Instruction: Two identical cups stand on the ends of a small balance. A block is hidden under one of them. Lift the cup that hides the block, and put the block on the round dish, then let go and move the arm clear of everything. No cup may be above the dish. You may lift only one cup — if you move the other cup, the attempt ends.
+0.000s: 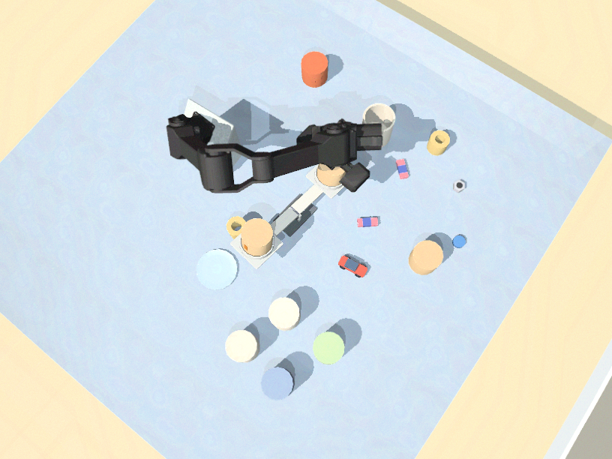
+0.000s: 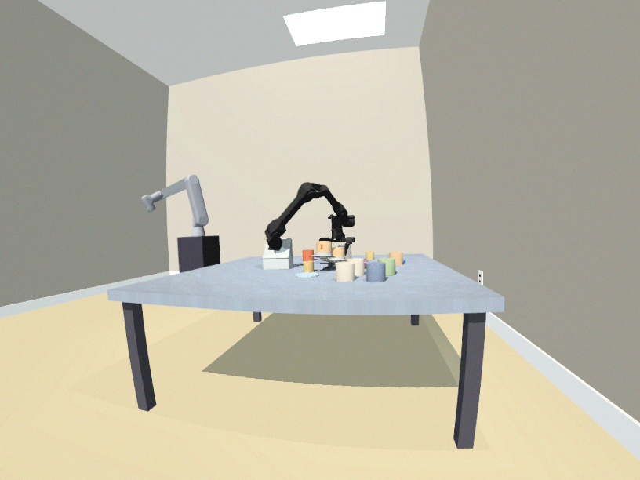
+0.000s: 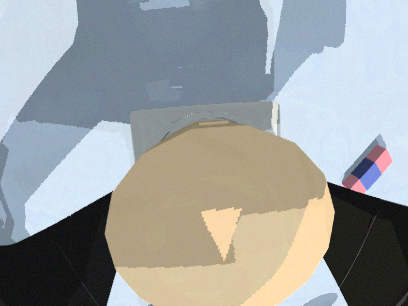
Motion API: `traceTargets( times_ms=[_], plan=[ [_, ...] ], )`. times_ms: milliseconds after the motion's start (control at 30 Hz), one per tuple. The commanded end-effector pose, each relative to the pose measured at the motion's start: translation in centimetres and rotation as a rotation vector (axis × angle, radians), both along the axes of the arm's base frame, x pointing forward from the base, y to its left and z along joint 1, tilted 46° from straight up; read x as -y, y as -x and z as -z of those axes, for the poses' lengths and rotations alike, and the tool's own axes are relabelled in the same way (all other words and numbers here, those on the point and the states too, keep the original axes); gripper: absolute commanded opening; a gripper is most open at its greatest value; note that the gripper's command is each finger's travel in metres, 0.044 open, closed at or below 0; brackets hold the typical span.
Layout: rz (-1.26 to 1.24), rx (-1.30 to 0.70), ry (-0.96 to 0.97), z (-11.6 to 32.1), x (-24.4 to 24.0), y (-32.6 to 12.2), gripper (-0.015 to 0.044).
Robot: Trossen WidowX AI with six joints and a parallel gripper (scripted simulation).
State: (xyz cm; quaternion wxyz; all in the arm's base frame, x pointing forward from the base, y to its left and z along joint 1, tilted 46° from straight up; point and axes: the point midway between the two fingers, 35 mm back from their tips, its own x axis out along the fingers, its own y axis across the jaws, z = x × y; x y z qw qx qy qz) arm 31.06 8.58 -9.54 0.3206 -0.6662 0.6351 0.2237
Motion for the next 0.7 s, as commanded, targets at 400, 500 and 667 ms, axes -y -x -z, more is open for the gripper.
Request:
traceTargets(
  times_ms=[400,500,667],
  plan=[
    [-0.009,-0.002,0.005,-0.2,-0.2,0.0,0.0157],
    [-0.009,-0.002,0.004,-0.4,-0.5,-0.1,0.0078],
    [-0.010,-0.002,0.003,-0.7,-1.0,-0.1,0.0000]
  ],
)
